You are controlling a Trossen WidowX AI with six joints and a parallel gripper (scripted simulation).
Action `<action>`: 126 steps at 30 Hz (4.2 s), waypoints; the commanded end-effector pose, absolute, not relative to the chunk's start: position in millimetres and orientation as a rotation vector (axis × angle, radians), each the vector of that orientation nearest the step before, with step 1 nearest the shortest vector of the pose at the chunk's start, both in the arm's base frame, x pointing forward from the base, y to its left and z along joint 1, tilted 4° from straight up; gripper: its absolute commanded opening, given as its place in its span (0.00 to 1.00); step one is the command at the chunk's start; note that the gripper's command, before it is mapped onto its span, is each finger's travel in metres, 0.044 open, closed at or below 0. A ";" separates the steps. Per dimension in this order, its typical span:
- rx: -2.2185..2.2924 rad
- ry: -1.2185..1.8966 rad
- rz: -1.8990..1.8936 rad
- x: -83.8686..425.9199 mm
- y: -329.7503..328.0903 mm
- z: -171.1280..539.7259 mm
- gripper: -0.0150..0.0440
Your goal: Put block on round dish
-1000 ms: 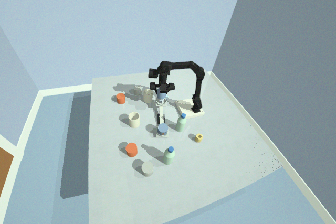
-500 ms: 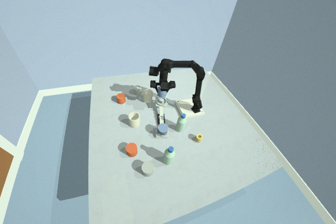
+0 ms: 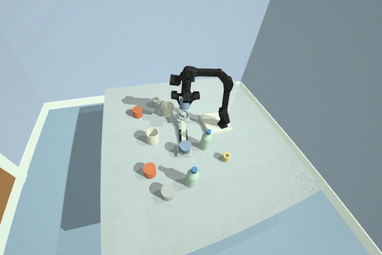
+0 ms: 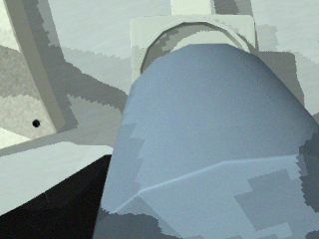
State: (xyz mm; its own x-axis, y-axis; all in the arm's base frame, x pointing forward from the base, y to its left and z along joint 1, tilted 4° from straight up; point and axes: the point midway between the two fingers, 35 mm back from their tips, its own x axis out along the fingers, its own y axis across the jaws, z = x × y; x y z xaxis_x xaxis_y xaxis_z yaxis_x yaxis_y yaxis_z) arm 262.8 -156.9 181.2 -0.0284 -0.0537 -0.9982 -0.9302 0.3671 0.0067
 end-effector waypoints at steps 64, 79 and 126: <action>-0.962 1.418 0.905 224.4 -211.5 158.0 0.25; -0.965 1.423 0.898 181.1 -249.7 138.3 0.25; -0.971 1.437 0.896 84.6 -294.7 62.1 0.25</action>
State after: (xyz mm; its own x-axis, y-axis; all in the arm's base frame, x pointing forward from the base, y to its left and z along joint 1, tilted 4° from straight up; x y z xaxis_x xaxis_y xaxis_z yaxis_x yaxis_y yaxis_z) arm 84.3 -294.4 65.2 -0.0354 -0.0779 -0.9963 -0.9267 0.3758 0.0035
